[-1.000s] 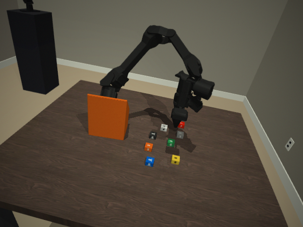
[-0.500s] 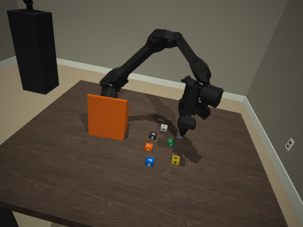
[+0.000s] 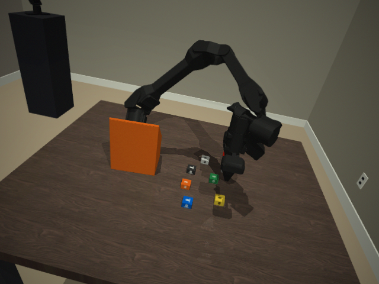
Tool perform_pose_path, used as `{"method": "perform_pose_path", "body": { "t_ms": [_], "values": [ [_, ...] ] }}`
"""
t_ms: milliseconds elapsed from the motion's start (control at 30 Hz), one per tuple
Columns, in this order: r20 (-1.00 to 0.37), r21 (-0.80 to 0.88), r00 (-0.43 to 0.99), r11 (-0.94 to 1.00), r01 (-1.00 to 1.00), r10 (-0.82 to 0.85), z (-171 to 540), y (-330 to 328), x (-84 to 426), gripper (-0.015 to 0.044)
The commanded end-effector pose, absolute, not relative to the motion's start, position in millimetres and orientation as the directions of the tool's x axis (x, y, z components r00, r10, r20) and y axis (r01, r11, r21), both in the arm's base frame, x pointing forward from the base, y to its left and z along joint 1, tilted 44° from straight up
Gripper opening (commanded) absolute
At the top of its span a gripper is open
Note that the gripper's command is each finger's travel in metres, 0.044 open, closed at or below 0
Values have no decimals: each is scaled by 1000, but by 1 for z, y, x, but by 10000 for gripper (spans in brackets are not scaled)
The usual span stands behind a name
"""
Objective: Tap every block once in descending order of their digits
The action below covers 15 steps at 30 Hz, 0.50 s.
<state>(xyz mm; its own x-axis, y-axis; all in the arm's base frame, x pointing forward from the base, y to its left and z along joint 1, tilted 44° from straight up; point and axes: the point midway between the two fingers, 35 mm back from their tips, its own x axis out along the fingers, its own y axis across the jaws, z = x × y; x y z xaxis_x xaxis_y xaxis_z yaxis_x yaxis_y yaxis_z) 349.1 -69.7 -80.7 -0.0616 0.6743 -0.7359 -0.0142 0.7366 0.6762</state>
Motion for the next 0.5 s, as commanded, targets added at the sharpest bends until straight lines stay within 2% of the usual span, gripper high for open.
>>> {"method": "perform_pose_path", "body": {
  "t_ms": [0, 267, 467],
  "values": [
    [-736, 676, -67, 737, -18, 673, -81, -69, 349, 400],
    [-737, 675, -67, 737, -18, 673, -82, -71, 346, 400],
    [-742, 669, -70, 743, -14, 667, -103, -104, 263, 400]
  ]
}}
